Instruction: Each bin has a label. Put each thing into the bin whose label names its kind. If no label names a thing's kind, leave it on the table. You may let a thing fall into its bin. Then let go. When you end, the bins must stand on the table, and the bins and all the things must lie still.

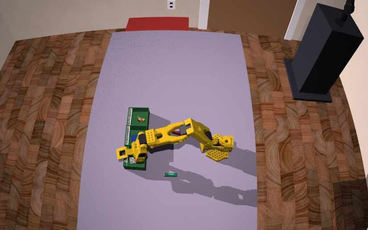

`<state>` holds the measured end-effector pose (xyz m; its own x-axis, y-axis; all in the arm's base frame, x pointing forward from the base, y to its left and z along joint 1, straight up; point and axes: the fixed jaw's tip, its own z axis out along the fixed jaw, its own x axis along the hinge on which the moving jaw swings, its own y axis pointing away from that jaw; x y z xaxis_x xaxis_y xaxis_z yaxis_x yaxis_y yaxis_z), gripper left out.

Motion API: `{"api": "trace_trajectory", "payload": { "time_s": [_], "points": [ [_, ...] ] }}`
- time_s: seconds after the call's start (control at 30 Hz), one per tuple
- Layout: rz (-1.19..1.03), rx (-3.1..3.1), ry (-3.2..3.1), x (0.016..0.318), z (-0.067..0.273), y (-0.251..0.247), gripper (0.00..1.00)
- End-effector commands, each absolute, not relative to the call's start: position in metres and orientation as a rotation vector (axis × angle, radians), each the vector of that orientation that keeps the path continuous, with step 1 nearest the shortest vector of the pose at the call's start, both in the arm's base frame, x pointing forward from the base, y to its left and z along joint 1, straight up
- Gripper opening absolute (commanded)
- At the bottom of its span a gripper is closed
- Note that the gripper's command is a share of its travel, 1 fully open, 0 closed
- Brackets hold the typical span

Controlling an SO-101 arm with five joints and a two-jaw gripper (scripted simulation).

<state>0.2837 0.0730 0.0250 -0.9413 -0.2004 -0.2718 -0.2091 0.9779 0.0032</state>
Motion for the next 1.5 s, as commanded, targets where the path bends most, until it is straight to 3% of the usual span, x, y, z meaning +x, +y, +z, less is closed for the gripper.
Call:
{"api": "trace_trajectory", "payload": {
  "time_s": [0.0, 0.6, 1.47],
  "points": [
    [0.057, -0.269, 2.792, 0.29, 0.046, 0.071, 0.23],
    [0.057, -0.269, 2.792, 0.279, 0.085, 0.069, 0.23],
    [0.057, -0.269, 2.793, 0.278, 0.086, 0.068, 0.23]
  ]
}}
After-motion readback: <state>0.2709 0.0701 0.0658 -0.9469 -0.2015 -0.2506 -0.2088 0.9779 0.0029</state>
